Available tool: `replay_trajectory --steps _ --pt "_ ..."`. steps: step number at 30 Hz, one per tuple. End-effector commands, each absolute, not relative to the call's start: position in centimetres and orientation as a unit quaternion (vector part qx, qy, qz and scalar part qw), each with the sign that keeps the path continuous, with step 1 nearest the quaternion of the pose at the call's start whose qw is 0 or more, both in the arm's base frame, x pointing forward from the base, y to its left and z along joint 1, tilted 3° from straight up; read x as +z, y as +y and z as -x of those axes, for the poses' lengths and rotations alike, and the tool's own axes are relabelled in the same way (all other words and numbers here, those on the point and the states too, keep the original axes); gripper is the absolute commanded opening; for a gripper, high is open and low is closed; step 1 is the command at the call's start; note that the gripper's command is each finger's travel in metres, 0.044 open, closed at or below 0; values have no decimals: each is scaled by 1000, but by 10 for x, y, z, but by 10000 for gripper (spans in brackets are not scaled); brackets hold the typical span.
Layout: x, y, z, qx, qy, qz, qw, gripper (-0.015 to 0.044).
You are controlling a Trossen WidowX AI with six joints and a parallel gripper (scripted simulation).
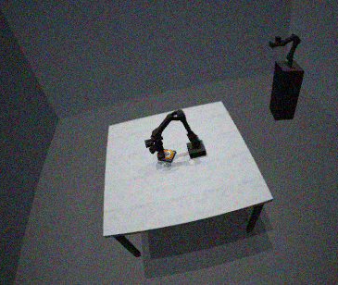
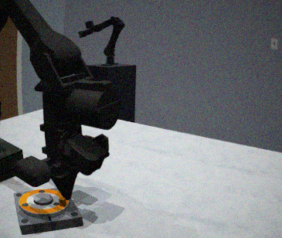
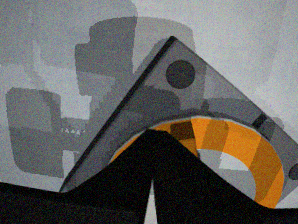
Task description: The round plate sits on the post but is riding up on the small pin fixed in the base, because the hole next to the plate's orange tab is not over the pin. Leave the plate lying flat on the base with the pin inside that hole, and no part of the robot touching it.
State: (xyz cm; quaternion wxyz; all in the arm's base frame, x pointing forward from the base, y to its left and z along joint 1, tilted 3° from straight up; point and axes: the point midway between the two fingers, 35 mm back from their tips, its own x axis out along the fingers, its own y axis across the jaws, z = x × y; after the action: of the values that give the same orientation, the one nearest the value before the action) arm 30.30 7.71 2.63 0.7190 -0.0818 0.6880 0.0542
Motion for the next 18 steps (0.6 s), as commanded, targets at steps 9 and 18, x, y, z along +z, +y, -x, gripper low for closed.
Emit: replay_trajectory --steps 9,18 --pt "26 65 -312 54 688 84 719 0" --pt "27 56 -315 53 688 84 719 0"
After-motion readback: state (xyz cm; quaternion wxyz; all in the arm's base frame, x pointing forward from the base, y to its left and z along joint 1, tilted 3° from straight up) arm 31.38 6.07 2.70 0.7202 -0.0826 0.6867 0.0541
